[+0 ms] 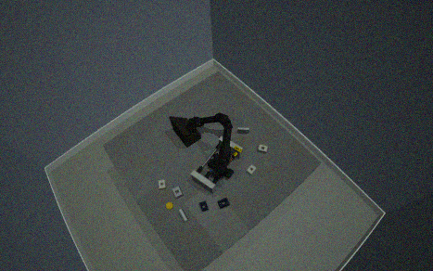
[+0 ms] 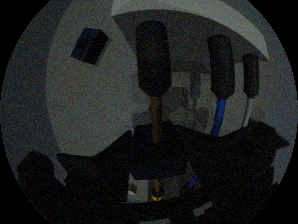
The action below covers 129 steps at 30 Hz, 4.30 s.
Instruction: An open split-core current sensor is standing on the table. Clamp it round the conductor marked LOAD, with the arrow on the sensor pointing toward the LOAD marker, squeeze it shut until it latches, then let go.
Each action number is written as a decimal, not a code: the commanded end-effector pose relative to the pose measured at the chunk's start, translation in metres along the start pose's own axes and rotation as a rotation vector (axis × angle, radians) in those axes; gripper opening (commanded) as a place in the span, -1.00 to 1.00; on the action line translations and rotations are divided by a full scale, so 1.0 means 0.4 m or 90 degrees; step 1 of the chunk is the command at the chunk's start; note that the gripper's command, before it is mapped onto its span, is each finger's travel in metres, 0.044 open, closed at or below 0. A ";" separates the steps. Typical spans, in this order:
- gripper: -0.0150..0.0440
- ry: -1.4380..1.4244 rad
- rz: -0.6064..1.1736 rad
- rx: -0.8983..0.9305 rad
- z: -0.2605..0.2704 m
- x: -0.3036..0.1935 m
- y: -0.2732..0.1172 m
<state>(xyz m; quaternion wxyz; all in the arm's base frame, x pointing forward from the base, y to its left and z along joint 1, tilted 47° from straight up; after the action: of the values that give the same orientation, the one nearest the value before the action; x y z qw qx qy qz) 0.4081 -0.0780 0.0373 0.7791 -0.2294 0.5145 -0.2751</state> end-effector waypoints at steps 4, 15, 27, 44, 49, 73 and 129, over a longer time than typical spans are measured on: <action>0.20 0.000 0.000 0.000 0.000 0.000 0.000; -0.04 0.000 0.000 0.000 0.000 0.000 0.000; -0.49 -0.002 -0.001 0.020 -0.004 0.003 0.000; -0.49 0.000 0.000 -0.007 0.001 0.002 -0.001; -0.49 0.000 0.001 -0.007 0.000 0.002 0.004; 0.41 -0.001 0.001 -0.004 0.001 0.001 0.000; 1.00 -0.002 -0.008 0.075 -0.056 -0.007 -0.251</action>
<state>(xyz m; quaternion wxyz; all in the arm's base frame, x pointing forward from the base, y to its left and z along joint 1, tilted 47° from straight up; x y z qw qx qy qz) 0.3678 -0.1515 0.0948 0.7896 -0.1884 0.4954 -0.3092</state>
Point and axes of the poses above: the point midway between the two fingers, 35 mm back from their tips, its own y axis out along the fingers, its own z axis across the jaws, x = y × z, the point moved 7 cm from there along -y, back along the fingers, and after that the axes turned 3 degrees about -y, right-handed, at the moved point
